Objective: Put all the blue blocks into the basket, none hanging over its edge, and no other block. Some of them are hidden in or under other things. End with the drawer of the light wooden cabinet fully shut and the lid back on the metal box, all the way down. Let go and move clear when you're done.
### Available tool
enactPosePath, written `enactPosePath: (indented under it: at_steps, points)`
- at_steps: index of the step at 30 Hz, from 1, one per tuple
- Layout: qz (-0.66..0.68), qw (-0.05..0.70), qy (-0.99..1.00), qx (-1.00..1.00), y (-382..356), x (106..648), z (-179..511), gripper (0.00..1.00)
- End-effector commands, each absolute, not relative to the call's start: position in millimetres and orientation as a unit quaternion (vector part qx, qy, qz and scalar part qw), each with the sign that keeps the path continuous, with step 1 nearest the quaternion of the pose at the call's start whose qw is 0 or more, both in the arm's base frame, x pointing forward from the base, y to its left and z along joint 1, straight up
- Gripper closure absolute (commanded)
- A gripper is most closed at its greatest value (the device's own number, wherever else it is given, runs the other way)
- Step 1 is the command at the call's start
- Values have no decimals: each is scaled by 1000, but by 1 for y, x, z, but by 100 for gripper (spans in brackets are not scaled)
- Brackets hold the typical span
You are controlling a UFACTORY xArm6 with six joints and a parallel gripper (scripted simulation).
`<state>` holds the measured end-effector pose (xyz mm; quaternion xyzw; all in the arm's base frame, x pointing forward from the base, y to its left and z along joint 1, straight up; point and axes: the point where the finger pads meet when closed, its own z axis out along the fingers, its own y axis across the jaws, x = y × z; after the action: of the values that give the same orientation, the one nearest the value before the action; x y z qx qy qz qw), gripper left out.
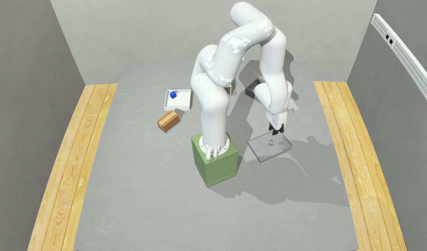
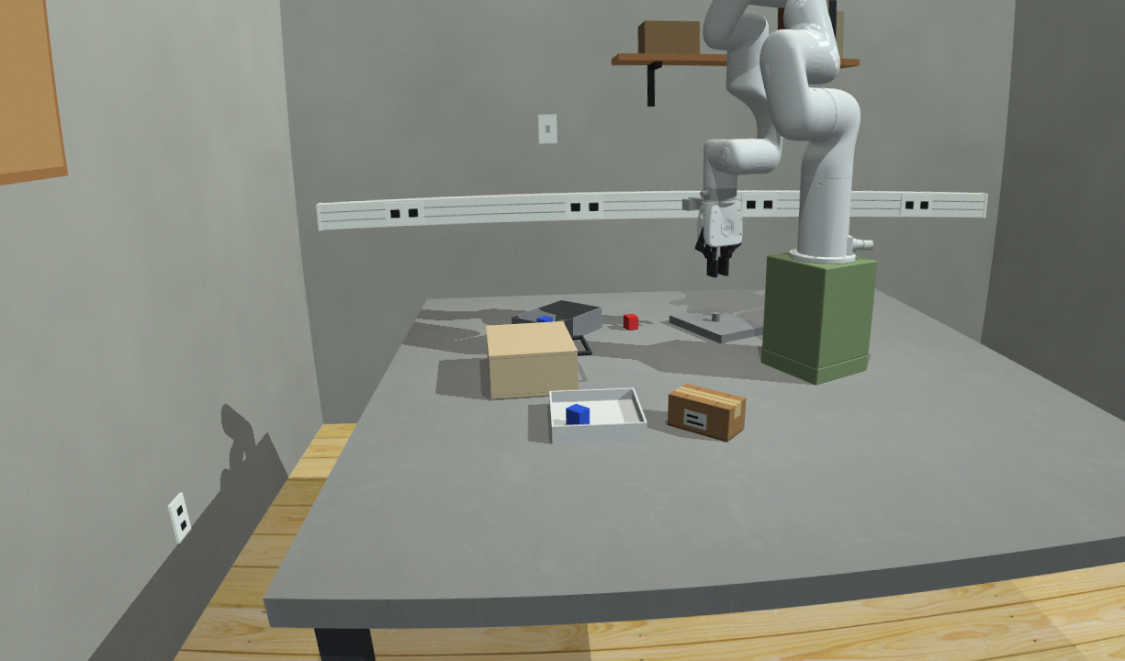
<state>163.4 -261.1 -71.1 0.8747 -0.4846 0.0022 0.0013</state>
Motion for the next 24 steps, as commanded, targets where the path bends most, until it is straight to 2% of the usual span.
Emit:
enactPosePath:
  at_steps: [1, 24]
  points:
    - [3, 2, -485, 875, -262, 164, -52, 72]
    - [3, 2, -482, 876, -264, 168, -28, 72]
